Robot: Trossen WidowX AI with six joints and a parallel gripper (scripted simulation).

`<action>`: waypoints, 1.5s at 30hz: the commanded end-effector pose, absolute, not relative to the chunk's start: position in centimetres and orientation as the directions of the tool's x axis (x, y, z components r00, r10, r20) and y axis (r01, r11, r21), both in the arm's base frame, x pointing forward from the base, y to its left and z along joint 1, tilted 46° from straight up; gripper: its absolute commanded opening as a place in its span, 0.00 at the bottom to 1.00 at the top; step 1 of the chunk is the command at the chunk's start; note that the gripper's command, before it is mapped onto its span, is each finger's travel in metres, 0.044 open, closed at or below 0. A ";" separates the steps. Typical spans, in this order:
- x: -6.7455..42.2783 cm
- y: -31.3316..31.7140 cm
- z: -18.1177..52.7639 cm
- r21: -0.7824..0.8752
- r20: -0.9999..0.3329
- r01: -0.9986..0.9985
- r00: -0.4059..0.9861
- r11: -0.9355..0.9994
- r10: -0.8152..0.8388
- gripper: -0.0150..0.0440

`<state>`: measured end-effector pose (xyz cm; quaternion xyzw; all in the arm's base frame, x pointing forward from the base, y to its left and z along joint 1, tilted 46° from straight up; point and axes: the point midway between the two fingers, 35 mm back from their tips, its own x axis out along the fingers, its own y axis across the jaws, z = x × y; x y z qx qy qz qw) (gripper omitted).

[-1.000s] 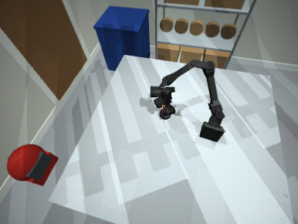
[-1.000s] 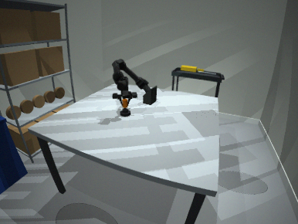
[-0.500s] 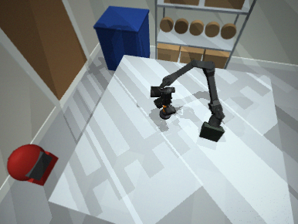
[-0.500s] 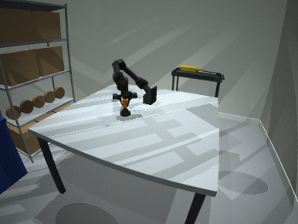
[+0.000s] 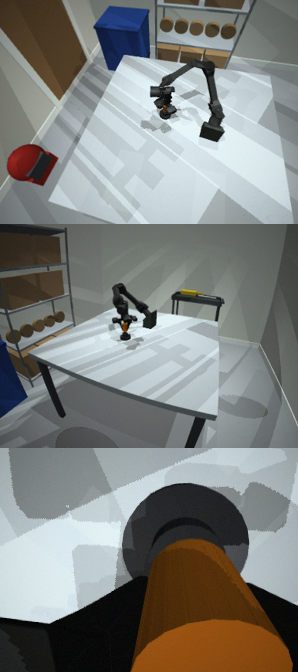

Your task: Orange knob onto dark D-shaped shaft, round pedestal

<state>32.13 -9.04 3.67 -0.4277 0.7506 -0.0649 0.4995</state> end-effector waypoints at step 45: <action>32.1 -9.0 3.8 -0.471 -0.695 -0.661 -0.131 0.585 -0.707 0.25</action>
